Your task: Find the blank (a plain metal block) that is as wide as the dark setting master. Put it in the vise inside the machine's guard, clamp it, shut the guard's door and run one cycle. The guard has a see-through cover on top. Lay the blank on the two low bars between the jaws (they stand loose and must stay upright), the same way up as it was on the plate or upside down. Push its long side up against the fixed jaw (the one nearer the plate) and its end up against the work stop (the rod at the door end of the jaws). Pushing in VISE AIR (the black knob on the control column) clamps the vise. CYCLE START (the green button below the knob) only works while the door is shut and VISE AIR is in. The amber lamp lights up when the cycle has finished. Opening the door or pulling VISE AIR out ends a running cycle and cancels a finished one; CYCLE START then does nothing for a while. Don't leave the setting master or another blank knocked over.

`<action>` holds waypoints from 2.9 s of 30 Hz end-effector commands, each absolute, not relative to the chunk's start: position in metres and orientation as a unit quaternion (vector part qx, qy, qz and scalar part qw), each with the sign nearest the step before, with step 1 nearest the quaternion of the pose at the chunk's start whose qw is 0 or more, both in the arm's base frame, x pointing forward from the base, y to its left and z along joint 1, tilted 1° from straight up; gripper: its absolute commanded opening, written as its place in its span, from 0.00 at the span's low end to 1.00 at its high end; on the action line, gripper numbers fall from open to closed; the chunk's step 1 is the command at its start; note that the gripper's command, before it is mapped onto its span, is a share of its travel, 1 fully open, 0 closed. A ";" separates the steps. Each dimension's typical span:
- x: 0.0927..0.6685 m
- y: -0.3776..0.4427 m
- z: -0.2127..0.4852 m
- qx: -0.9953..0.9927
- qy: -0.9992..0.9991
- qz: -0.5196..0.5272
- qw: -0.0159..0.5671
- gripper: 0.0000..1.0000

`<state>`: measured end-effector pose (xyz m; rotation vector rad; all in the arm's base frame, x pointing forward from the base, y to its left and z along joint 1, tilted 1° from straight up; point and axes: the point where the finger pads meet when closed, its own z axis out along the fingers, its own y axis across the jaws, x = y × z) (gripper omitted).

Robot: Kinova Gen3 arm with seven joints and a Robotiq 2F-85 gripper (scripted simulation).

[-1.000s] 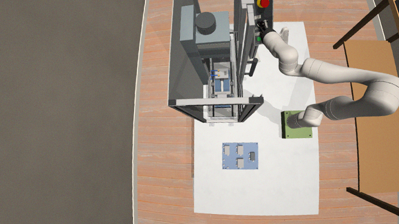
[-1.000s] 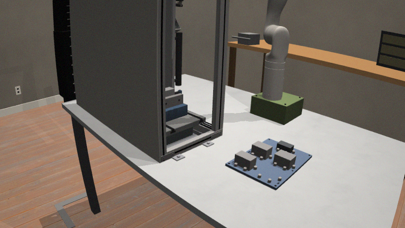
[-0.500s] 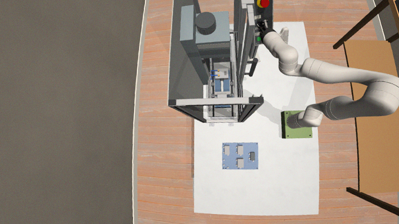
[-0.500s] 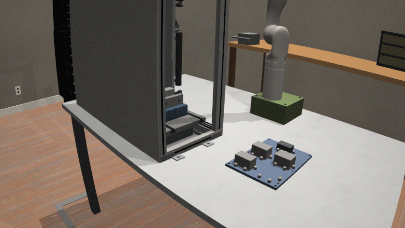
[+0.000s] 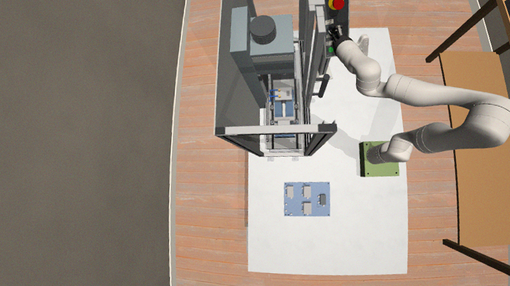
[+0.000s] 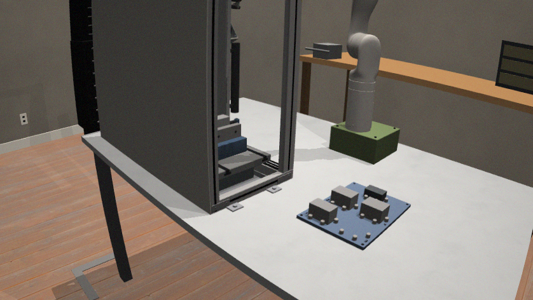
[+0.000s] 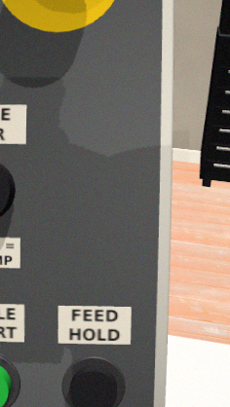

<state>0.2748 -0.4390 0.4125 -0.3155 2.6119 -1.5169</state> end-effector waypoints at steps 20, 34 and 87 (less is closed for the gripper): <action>0.275 -0.443 0.414 -0.101 0.858 -0.501 0.054 0.10; 0.275 -0.441 0.413 -0.103 0.858 -0.500 0.053 0.10; 0.272 -0.427 0.421 -0.101 0.858 -0.501 0.054 0.10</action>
